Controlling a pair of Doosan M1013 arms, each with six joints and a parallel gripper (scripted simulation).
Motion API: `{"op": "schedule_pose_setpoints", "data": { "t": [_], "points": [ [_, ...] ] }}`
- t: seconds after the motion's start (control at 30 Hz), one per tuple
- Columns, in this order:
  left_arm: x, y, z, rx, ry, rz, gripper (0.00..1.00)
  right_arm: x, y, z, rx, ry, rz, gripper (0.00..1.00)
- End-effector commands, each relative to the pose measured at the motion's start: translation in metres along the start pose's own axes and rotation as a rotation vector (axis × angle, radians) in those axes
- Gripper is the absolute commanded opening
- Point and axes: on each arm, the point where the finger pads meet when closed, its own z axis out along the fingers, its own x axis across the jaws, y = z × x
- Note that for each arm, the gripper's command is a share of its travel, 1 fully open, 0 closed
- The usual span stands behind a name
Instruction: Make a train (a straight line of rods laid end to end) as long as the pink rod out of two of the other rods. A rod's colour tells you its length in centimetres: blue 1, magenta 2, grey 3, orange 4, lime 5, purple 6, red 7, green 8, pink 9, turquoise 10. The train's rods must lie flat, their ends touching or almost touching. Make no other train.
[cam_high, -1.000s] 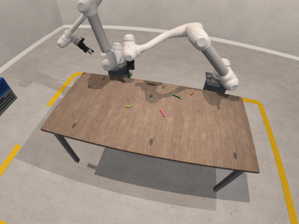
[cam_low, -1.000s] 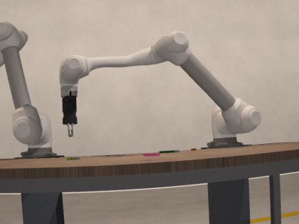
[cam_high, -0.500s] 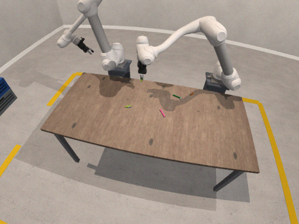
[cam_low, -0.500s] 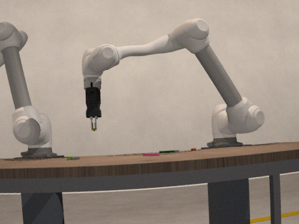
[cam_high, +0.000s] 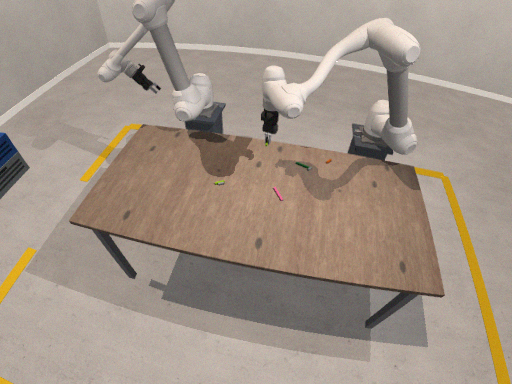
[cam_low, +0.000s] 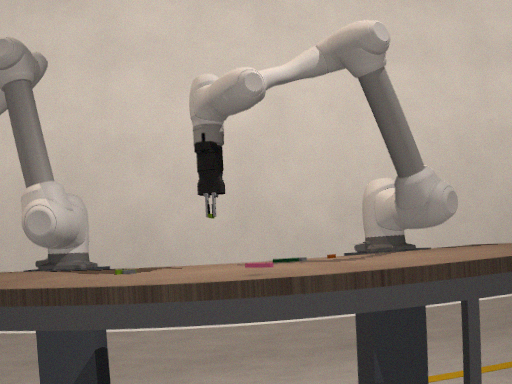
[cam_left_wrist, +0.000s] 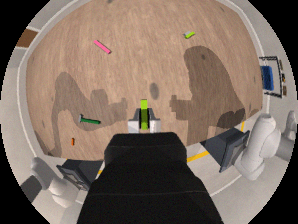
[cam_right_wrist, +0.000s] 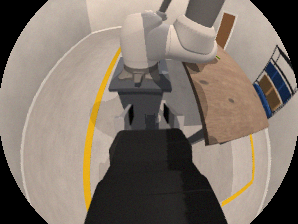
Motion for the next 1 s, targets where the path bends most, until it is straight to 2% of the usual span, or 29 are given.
{"op": "schedule_pose_setpoints", "data": {
  "t": [0.0, 0.23, 0.3, 0.33, 0.8, 0.87, 0.97],
  "points": [
    [-0.042, 0.004, -0.002, 0.002, 0.007, 0.064, 0.24, 0.0, 0.0, 0.0, -0.001, 0.0, 0.0, 1.0],
    [-0.113, 0.019, 0.002, 0.002, 0.006, 0.172, 0.24, 0.0, 0.0, 0.0, -0.001, 0.0, 0.0, 1.0],
    [-0.113, 0.019, 0.002, 0.002, 0.006, 0.172, 0.24, 0.0, 0.0, 0.0, -0.001, 0.0, 0.0, 1.0],
    [-0.141, 0.028, 0.005, 0.002, 0.006, 0.215, 0.24, 0.0, 0.0, 0.0, -0.001, 0.0, 0.0, 1.0],
    [-0.266, 0.086, 0.025, 0.003, 0.006, 0.417, 0.24, 0.0, 0.0, 0.0, -0.001, 0.0, 0.0, 1.0],
    [-0.266, 0.086, 0.025, 0.003, 0.006, 0.417, 0.24, 0.0, 0.0, 0.0, -0.001, 0.0, 0.0, 1.0],
    [-0.302, 0.109, 0.034, 0.003, 0.006, 0.478, 0.24, 0.0, 0.0, 0.0, -0.001, 0.0, 0.0, 1.0]
  ]
}}
